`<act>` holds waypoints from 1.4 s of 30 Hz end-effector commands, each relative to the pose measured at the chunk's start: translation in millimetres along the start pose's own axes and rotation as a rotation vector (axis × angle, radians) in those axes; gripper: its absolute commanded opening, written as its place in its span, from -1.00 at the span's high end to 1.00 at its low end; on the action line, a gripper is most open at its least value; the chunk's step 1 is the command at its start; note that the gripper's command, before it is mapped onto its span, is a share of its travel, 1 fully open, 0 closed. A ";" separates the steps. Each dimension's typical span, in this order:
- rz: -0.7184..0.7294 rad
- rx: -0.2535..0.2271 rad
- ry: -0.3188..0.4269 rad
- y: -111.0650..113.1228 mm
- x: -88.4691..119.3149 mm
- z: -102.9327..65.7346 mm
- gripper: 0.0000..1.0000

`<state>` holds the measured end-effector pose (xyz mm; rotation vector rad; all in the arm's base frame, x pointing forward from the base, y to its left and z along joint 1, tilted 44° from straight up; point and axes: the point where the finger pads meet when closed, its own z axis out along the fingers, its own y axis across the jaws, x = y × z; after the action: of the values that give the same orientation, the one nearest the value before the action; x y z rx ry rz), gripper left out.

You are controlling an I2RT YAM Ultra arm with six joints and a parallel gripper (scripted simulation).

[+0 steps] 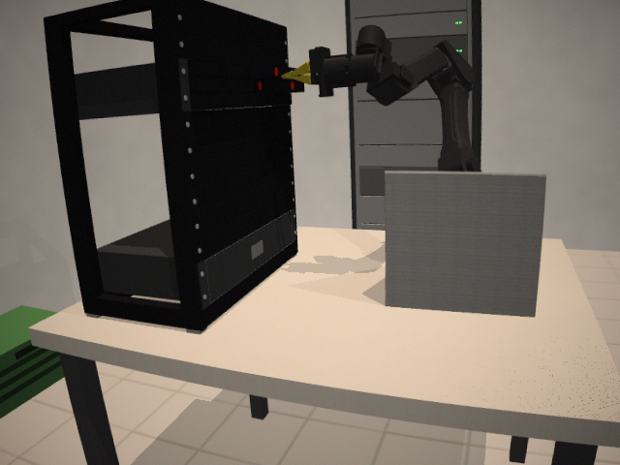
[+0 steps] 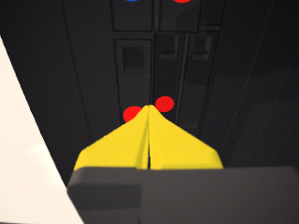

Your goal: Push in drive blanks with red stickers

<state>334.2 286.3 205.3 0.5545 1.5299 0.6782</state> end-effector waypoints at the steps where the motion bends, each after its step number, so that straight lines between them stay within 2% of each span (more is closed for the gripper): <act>1: 0.021 -0.048 0.016 24.5 2.1 -0.4 1.00; 12: 0.021 -0.048 0.016 24.5 2.1 -0.4 1.00; 15: 0.006 -0.041 0.023 23.2 7.9 1.0 1.00; 20: 0.006 -0.041 0.023 31.7 10.3 3.0 1.00; 22: 0.020 -0.048 0.016 35.8 4.3 1.9 1.00; 42: 0.025 -0.050 0.014 36.5 3.5 1.9 1.00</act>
<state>337.1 298.0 211.2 0.5485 1.5323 0.6859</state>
